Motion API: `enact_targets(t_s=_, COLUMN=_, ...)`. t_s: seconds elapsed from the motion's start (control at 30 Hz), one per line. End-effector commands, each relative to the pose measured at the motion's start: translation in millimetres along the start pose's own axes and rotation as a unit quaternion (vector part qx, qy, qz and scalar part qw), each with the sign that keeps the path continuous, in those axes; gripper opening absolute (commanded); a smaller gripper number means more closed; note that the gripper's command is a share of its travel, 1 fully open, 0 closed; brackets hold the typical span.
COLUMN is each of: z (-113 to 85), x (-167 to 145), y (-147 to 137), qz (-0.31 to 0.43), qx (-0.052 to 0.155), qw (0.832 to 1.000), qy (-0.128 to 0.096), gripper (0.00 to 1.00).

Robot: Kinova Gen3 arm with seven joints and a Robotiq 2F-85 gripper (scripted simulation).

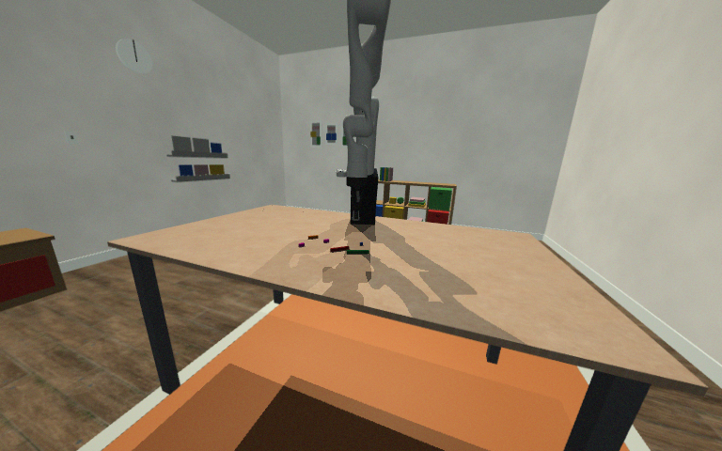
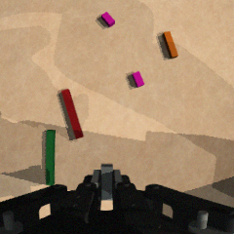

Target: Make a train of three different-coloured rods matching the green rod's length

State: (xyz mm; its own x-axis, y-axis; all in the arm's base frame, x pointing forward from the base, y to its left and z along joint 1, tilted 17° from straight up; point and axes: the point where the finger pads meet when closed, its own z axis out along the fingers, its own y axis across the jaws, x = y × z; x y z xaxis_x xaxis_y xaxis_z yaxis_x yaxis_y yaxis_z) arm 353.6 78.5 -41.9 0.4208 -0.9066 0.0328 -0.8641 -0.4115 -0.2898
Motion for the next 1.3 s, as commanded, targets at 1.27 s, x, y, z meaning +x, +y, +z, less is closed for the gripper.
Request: enact_targets(t_s=1.27, z=75.2, x=-3, y=-1, qz=-0.003, qx=0.000, qw=1.000, qy=0.000, gripper=0.05)
